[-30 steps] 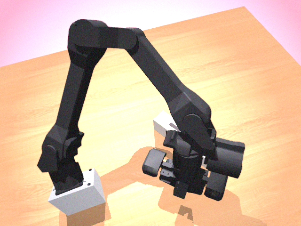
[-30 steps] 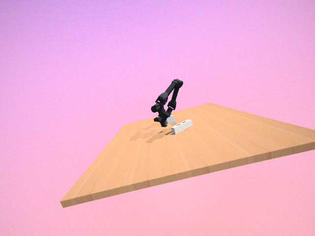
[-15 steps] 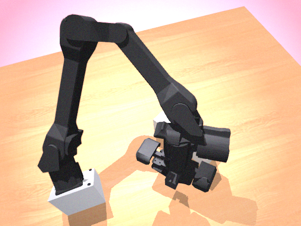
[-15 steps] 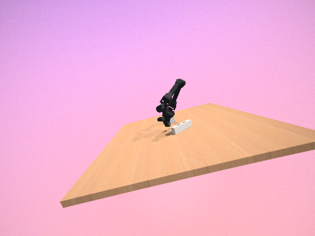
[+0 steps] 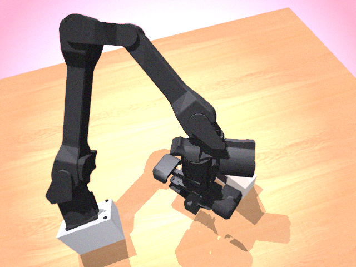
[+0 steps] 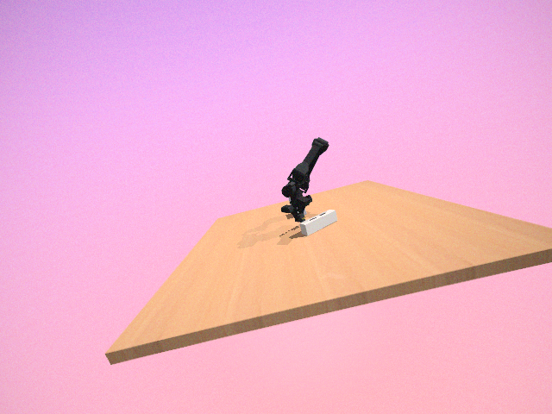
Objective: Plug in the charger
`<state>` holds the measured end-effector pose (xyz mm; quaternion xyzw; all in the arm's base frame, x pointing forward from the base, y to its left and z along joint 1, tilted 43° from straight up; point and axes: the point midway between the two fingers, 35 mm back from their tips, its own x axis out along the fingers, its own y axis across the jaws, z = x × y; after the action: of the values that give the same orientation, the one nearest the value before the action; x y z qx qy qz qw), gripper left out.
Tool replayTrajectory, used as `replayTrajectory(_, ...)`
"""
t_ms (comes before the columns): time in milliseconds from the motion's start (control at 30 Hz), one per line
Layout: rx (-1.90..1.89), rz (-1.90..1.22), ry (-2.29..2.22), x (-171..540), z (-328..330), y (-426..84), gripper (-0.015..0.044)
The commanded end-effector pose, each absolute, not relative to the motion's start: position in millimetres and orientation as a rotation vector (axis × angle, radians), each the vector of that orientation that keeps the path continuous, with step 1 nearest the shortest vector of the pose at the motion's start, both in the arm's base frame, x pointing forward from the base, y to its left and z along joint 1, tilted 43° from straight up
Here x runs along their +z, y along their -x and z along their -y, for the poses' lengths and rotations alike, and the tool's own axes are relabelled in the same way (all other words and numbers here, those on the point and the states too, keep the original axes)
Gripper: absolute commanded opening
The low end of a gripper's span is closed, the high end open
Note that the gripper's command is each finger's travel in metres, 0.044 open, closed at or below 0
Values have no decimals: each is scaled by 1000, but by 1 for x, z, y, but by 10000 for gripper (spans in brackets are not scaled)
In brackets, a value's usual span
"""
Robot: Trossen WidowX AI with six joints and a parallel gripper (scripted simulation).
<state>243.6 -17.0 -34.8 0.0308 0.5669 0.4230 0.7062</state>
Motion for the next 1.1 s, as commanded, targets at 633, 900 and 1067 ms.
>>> replayTrajectory(633,862,-1314,-186,-17,-27,-221,0)
replayTrajectory(900,856,-1318,-193,-13,-31,-230,0)
replayTrajectory(1067,852,-1321,-200,-10,-35,-237,0)
